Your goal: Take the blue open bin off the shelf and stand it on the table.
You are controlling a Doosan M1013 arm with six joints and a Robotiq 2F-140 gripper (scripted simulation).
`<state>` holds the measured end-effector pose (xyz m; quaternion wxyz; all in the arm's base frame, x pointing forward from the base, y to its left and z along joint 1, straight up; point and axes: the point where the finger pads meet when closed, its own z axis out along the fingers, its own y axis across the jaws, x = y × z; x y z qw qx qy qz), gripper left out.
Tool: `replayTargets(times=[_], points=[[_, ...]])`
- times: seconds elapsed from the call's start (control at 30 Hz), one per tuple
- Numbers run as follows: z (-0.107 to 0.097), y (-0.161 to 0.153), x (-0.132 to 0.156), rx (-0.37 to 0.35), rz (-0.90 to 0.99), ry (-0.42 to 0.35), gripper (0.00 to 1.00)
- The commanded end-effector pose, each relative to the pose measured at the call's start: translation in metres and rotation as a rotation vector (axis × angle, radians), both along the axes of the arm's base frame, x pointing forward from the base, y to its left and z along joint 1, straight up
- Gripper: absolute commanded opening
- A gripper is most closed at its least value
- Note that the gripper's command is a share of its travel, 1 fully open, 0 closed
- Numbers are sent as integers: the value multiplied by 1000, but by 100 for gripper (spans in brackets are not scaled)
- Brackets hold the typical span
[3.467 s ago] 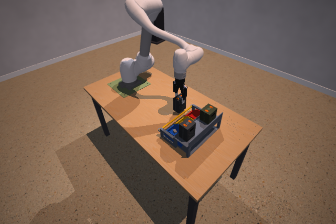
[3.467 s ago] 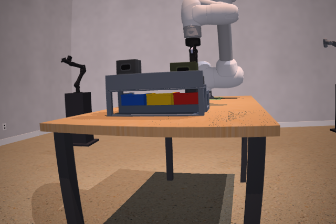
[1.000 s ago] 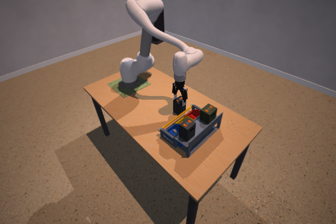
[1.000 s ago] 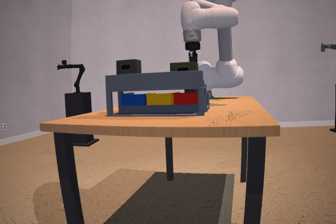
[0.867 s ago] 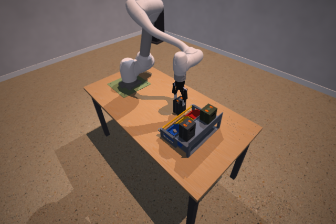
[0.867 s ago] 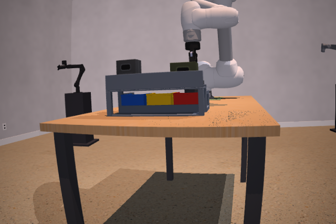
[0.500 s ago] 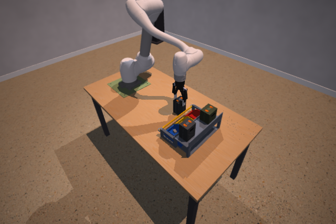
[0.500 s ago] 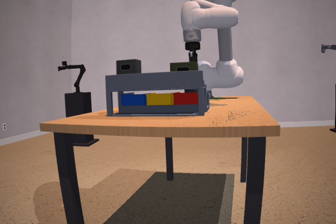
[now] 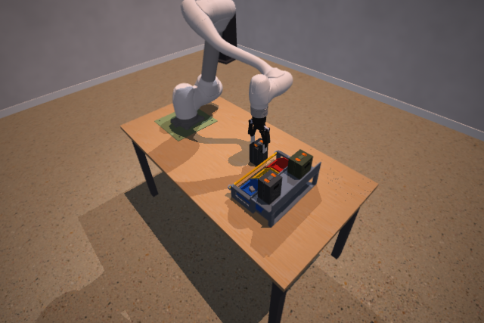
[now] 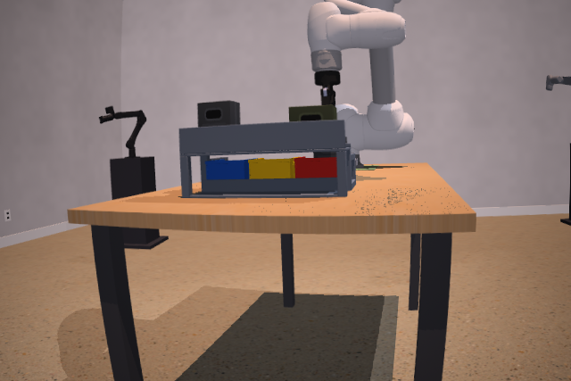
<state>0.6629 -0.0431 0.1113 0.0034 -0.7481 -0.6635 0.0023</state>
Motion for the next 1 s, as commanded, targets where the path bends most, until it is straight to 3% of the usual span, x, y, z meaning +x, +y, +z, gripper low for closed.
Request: replayTargets(times=[0.0, 0.07, 0.23, 0.63, 0.8, 0.97], points=[[0, 0, 0, 0, 0, 0, 57], [0, 0, 0, 0, 0, 0, 57], [55, 0, 0, 0, 0, 0, 57], [55, 0, 0, 0, 0, 0, 57], [54, -44, 24, 0, 0, 0, 57], [54, -44, 24, 0, 0, 0, 57]])
